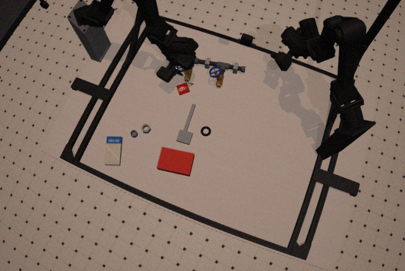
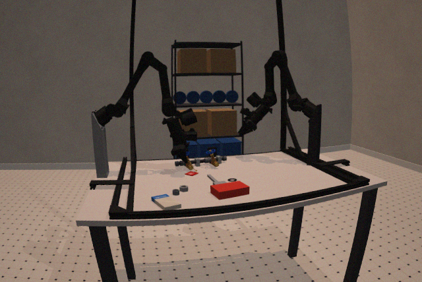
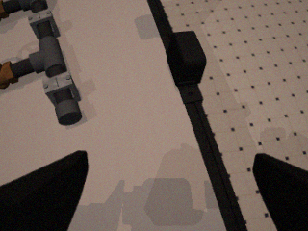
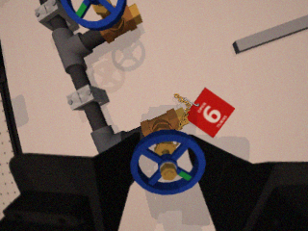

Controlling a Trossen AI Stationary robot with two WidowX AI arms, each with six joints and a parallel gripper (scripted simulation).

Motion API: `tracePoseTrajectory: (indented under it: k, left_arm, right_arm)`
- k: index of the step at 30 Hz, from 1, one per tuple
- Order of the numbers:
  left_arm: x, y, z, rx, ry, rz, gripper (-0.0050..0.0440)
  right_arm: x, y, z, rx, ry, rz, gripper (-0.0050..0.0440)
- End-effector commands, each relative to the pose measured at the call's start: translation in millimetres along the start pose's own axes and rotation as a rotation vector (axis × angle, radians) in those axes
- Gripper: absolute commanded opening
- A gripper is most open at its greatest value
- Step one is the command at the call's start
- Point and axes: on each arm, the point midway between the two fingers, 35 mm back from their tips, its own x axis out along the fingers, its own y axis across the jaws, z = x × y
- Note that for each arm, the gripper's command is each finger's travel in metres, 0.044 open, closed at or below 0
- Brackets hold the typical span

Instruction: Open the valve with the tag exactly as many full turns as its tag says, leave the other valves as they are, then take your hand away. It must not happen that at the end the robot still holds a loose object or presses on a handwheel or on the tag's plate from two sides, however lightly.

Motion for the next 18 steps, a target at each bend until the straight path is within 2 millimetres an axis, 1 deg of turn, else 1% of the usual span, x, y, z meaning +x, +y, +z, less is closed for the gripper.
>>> tracePoseTrajectory:
  k: [1,5,7,8,9,18]
  left_arm:
    - [0.0,0.0,0.0,0.000,0.000,0.000,0.0400]
    - [0.0,0.0,0.0,0.000,0.000,0.000,0.0400]
    - [0.0,0.0,0.0,0.000,0.000,0.000,0.0400]
    - [0.0,0.0,0.0,0.000,0.000,0.000,0.0400]
    - [0.0,0.0,0.0,0.000,0.000,0.000,0.0400]
    - [0.0,0.0,0.0,0.000,0.000,0.000,0.0400]
  right_arm:
    - [0.0,0.0,0.0,-0.223,0.000,0.000,0.0000]
    - [0.0,0.0,0.0,-0.411,0.000,0.000,0.0000]
    - [0.0,0.0,0.0,-0.411,0.000,0.000,0.0000]
    - [0.0,0.0,0.0,-0.509,0.000,0.000,0.0000]
    - [0.0,0.0,0.0,-0.566,0.000,0.001,0.0000]
    - [0.0,0.0,0.0,-0.990,-0.001,0.001,0.0000]
